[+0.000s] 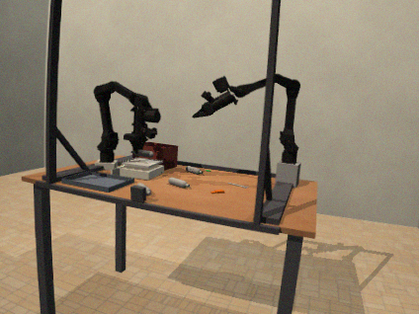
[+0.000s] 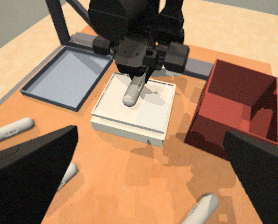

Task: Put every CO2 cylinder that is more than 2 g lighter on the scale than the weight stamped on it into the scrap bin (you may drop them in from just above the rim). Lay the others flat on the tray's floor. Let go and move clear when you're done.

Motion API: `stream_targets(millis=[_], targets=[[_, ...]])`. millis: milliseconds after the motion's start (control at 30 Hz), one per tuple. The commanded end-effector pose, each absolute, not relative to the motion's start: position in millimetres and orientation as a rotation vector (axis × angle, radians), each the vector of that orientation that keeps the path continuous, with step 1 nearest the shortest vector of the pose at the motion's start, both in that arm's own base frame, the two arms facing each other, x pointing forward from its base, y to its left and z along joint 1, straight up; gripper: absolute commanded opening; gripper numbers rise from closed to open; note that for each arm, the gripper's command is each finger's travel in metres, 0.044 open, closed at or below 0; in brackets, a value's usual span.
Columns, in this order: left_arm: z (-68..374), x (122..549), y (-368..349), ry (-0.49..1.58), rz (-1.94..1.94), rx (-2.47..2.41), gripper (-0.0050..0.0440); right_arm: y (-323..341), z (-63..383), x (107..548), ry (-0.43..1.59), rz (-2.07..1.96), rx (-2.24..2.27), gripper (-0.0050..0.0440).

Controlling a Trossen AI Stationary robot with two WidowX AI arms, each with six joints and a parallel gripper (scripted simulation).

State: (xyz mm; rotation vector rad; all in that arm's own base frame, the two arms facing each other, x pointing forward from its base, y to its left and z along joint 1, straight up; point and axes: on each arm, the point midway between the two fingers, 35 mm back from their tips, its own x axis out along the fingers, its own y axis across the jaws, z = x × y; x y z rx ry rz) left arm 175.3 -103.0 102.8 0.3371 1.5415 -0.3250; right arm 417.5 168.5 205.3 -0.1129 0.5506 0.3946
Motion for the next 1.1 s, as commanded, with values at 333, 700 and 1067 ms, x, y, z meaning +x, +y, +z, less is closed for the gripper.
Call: stream_targets(millis=[333, 700, 1067], targets=[[87, 173, -102, 1.524, -0.325, 0.331, -0.005, 168, 215, 419, 0.528, 0.392, -0.108, 0.044], [85, 183, -108, 1.51, -0.328, 0.326, -0.005, 168, 215, 419, 0.528, 0.392, -0.108, 0.044], [84, 180, -106, 1.515, -0.329, 0.329, -0.005, 168, 215, 419, 0.528, 0.392, -0.108, 0.044]])
